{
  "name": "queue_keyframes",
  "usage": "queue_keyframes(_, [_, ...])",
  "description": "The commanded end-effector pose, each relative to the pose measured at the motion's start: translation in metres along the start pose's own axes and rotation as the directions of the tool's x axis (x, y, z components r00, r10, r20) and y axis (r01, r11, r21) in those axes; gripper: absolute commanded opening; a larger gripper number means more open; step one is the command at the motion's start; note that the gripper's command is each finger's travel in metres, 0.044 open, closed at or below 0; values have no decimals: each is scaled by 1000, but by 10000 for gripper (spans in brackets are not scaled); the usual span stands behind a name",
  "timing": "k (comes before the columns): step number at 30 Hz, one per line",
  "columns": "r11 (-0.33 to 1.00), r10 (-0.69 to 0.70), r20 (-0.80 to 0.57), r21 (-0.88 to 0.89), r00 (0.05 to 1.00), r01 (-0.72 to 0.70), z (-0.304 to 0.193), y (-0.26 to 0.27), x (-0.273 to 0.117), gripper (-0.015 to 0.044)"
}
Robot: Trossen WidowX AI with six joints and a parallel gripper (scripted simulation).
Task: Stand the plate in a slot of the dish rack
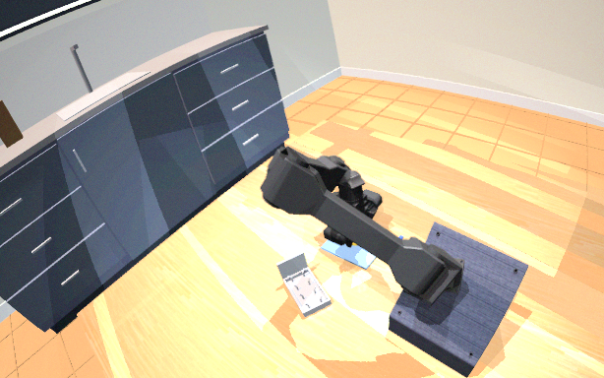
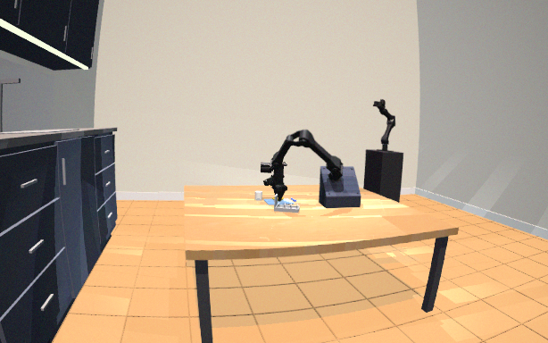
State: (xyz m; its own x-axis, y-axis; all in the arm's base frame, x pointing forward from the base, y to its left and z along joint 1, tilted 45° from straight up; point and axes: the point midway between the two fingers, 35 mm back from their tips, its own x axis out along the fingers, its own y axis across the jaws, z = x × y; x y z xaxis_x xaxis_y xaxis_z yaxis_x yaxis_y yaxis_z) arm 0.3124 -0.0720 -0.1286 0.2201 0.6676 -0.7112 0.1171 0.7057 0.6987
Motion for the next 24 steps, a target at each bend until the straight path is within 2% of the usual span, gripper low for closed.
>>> queue_keyframes(1, [1000,-10,9,-4,1000,10,6,-4,-18,152])
queue_keyframes(7, [1000,-18,10,-3,1000,18,12,-7,-56,0])
queue_keyframes(24, [1000,-15,7,-4,1000,15,11,-10,-158,0])
